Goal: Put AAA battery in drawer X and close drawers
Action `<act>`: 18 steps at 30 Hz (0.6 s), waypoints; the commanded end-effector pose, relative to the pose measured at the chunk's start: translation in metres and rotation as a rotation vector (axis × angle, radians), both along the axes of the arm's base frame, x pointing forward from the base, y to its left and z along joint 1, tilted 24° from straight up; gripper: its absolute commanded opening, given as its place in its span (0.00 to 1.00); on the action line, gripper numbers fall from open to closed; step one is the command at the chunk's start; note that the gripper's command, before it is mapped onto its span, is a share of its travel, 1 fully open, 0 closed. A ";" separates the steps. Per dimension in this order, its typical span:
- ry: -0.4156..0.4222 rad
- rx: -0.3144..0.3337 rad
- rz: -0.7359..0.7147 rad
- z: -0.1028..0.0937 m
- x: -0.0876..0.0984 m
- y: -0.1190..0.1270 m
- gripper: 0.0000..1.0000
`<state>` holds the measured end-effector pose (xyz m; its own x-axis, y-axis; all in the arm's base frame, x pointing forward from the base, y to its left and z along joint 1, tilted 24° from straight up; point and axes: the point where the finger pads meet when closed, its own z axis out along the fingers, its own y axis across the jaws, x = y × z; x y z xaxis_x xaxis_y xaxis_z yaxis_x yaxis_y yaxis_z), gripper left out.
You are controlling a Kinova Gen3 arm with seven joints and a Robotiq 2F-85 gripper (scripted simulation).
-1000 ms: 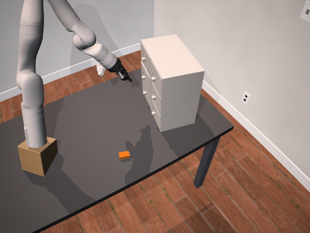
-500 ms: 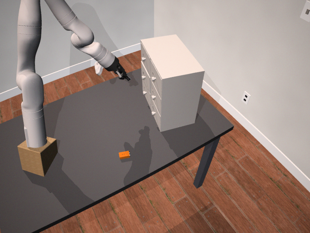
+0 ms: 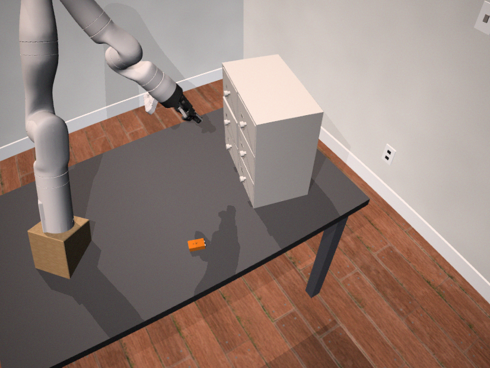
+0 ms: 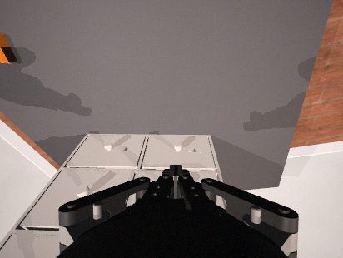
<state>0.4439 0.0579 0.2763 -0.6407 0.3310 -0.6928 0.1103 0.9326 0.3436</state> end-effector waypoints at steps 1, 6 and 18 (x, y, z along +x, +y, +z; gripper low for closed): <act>-0.014 0.006 0.001 0.009 -0.002 -0.001 0.00; -0.014 0.006 0.001 0.012 -0.006 -0.001 0.00; -0.014 0.006 0.001 0.027 -0.022 -0.005 0.00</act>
